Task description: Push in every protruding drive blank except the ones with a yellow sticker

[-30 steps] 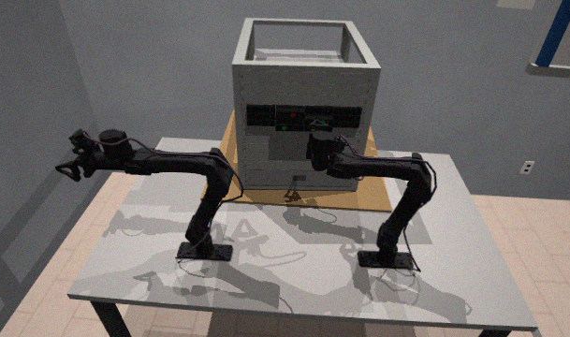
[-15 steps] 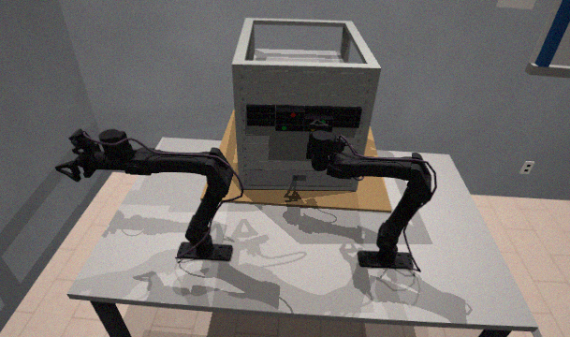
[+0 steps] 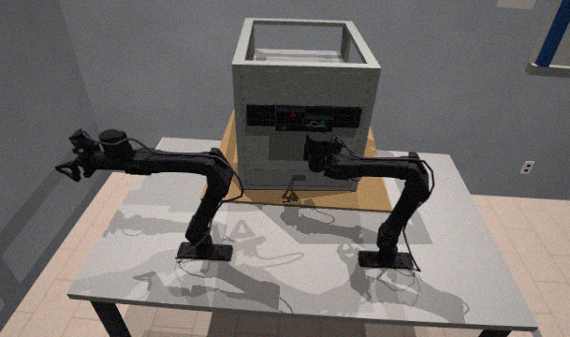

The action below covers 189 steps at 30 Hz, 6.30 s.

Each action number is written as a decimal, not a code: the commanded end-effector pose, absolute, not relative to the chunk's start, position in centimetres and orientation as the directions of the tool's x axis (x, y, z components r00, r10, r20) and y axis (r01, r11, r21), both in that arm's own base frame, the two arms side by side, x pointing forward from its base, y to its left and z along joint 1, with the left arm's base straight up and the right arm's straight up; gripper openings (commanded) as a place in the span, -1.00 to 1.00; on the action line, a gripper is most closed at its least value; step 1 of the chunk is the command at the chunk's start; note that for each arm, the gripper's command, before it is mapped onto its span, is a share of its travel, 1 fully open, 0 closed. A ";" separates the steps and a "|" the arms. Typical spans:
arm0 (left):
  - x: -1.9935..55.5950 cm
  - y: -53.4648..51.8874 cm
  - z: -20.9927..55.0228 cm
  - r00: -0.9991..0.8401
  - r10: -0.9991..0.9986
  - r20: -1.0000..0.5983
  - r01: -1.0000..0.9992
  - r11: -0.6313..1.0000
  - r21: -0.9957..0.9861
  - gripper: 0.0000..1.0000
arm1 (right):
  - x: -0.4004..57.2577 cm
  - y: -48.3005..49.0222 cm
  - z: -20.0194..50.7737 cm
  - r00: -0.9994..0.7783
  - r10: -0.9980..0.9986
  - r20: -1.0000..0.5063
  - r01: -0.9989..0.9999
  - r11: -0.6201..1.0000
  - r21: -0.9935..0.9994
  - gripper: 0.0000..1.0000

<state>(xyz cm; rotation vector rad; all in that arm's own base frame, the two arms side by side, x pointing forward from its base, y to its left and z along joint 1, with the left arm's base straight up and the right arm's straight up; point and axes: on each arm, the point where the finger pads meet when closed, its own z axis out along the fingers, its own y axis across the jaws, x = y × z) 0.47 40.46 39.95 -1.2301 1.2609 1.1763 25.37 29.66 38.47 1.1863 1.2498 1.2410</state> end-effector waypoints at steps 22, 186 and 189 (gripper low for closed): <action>0.2 39.8 41.6 0.000 0.000 -1.000 -1.000 0.008 0.000 1.00 | 20.9 36.8 41.4 -0.036 0.999 0.039 -0.003 -0.039 0.999 1.00; 0.2 39.8 41.6 0.000 0.000 -1.000 -1.000 0.008 0.000 1.00 | 29.4 27.1 42.2 -0.055 0.998 0.019 -0.007 -0.020 1.000 -1.00; 0.2 39.8 41.6 0.000 0.000 -1.000 -1.000 0.008 0.000 1.00 | 30.3 27.3 41.5 -0.048 0.999 0.002 0.001 -0.002 1.000 -1.00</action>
